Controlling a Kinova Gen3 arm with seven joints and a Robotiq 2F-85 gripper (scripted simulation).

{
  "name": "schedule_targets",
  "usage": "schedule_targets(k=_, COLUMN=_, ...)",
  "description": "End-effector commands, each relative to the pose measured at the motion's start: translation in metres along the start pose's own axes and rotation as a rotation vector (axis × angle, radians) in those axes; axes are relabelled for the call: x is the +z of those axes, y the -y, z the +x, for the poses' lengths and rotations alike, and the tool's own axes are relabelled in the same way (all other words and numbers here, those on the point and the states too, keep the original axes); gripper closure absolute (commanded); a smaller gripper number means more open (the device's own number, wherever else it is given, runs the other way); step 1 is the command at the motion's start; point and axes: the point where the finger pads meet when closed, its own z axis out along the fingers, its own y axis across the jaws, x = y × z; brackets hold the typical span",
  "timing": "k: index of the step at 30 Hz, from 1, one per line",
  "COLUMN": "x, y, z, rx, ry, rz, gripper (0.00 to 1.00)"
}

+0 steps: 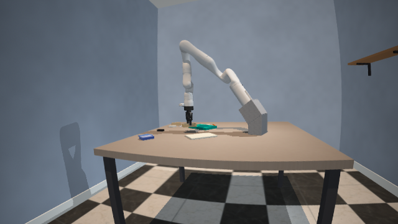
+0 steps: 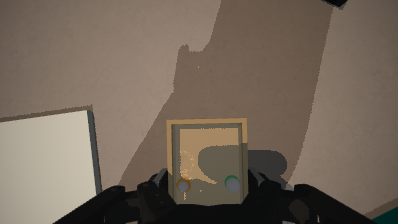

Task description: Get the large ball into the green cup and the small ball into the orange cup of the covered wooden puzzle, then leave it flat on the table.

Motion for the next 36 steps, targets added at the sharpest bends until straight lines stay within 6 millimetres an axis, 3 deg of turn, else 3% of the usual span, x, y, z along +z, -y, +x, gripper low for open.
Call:
schedule_targets(k=1, x=0.005, y=-0.004, z=-0.004, rx=0.008, ry=0.009, rz=-0.005, gripper=0.28)
schedule_targets(k=17, x=0.030, y=-0.004, z=-0.004, rx=0.008, ry=0.009, rz=-0.005, gripper=0.28)
schedule_targets(k=36, x=0.045, y=-0.005, z=-0.005, rx=0.008, ry=0.009, rz=-0.005, gripper=0.28)
